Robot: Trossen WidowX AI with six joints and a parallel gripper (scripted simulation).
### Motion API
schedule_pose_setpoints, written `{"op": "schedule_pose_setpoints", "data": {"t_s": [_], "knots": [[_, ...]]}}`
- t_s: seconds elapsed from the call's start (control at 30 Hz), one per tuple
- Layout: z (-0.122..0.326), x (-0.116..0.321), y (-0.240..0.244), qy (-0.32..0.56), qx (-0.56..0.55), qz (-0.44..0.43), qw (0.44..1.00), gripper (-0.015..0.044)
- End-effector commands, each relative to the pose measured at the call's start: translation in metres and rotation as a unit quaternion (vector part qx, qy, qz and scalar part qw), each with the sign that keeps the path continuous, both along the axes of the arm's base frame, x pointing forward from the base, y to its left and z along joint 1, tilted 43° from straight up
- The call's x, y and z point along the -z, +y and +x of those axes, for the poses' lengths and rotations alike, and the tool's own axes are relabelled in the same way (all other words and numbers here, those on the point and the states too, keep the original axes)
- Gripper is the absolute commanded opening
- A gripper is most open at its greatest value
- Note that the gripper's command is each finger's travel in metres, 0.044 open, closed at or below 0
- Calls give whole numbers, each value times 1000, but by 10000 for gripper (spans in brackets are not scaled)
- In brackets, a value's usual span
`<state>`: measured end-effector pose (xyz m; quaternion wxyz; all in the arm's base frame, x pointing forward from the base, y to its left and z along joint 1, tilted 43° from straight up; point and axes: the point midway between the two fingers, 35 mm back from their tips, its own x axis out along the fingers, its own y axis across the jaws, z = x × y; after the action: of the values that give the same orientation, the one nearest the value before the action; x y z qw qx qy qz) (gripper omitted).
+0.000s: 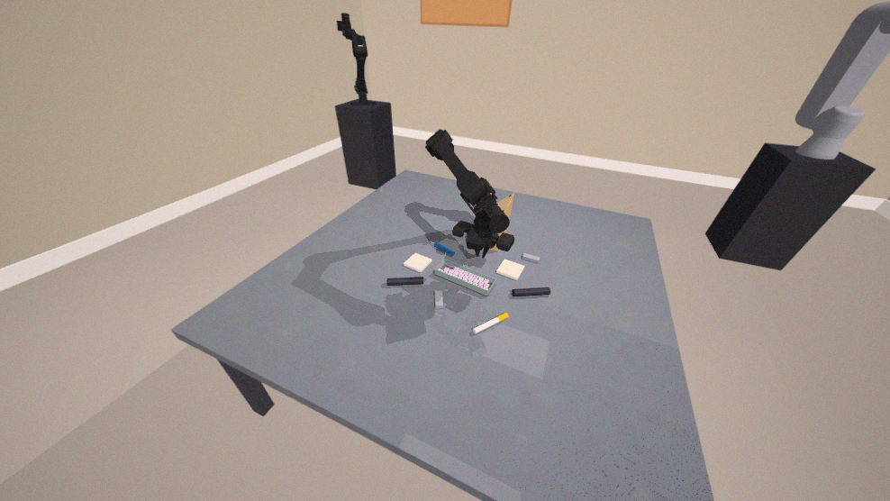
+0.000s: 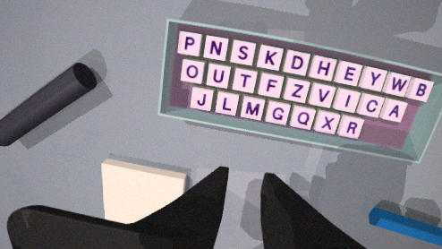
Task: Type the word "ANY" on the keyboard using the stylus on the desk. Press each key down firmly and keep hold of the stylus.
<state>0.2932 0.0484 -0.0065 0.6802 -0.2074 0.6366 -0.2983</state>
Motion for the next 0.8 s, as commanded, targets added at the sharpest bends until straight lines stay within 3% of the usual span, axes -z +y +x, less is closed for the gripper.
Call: {"op": "schedule_pose_setpoints", "data": {"t_s": [0.0,0.17,0.4,0.77], "knots": [[-2,-14,-22,47,-24,29,998,150],[-15,-42,-69,139,-116,103,978,150],[-45,-74,-120,195,-276,178,924,150],[-105,-108,-169,236,-523,157,804,150]]}}
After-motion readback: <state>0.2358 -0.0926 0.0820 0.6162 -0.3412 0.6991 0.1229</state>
